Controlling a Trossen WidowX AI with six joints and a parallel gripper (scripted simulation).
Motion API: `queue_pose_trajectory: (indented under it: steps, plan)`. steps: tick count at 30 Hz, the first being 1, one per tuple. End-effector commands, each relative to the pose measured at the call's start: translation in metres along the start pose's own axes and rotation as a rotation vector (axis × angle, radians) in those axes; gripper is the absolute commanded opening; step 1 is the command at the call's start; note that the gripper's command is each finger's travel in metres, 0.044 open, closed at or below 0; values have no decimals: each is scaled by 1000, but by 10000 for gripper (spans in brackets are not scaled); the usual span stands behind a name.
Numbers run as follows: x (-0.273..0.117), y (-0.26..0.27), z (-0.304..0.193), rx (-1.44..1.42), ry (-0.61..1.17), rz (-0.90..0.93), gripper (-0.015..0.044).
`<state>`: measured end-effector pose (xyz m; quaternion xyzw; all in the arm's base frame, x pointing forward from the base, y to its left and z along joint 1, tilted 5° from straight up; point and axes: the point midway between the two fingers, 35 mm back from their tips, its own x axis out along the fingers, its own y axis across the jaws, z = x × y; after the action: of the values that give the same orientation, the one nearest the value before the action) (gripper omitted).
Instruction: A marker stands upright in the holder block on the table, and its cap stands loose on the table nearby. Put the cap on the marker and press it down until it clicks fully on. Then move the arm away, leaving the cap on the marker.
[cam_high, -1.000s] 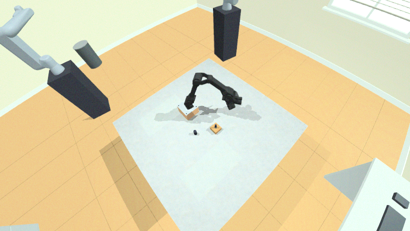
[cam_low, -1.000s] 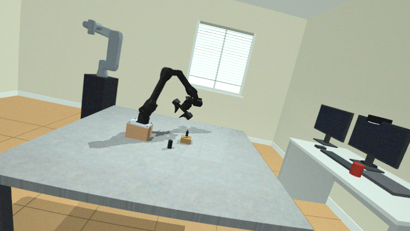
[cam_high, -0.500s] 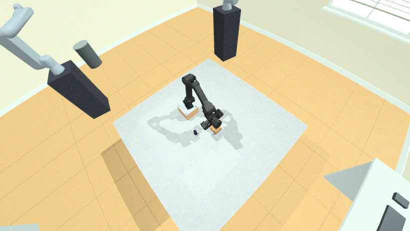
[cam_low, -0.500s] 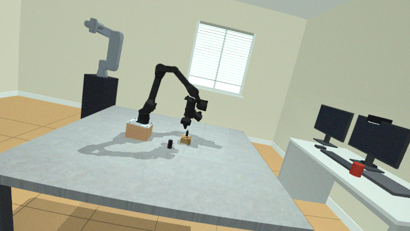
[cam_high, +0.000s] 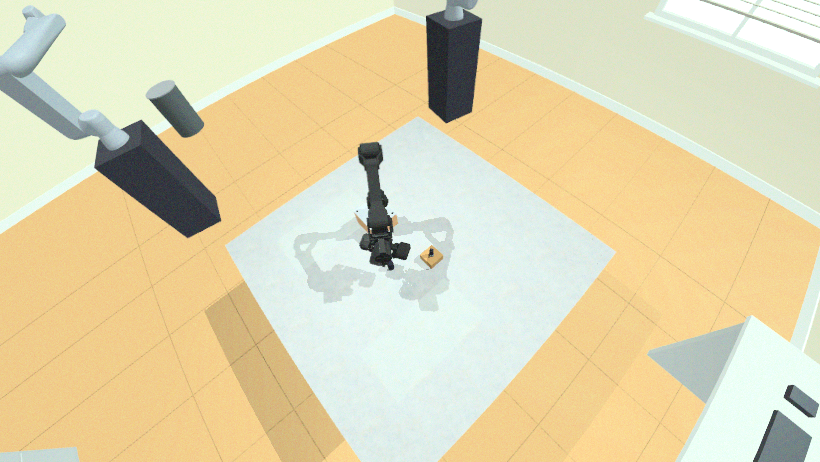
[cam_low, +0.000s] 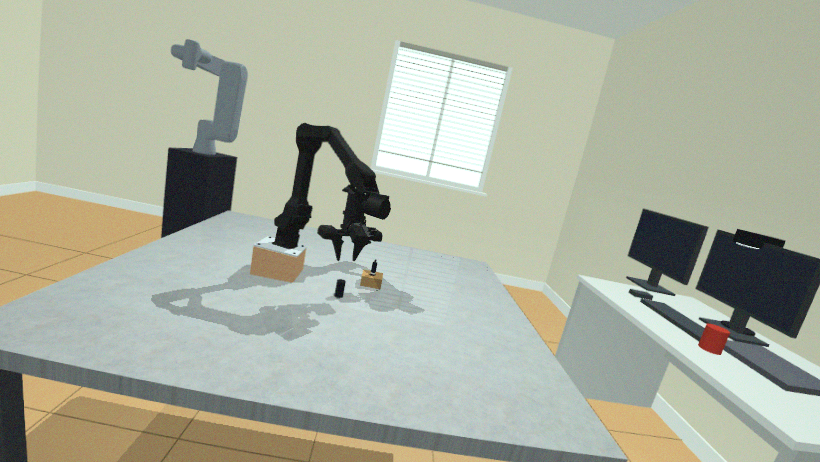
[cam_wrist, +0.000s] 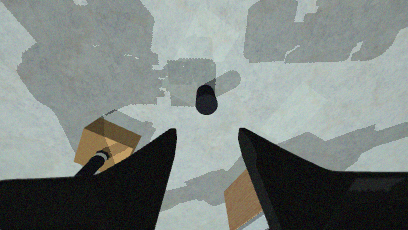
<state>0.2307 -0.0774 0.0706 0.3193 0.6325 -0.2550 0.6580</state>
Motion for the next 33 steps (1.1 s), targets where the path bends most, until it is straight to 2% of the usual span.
queue_pose_trajectory:
  steps: [1, 3, 10, 33]
  plan:
    - [11, -3, 0, 18, -4, -7, 236]
    - [32, -3, 0, 18, -4, -7, 236]
    - [49, -3, -1, 18, -3, -6, 236]
    - [82, -2, -1, 18, -3, -6, 236]
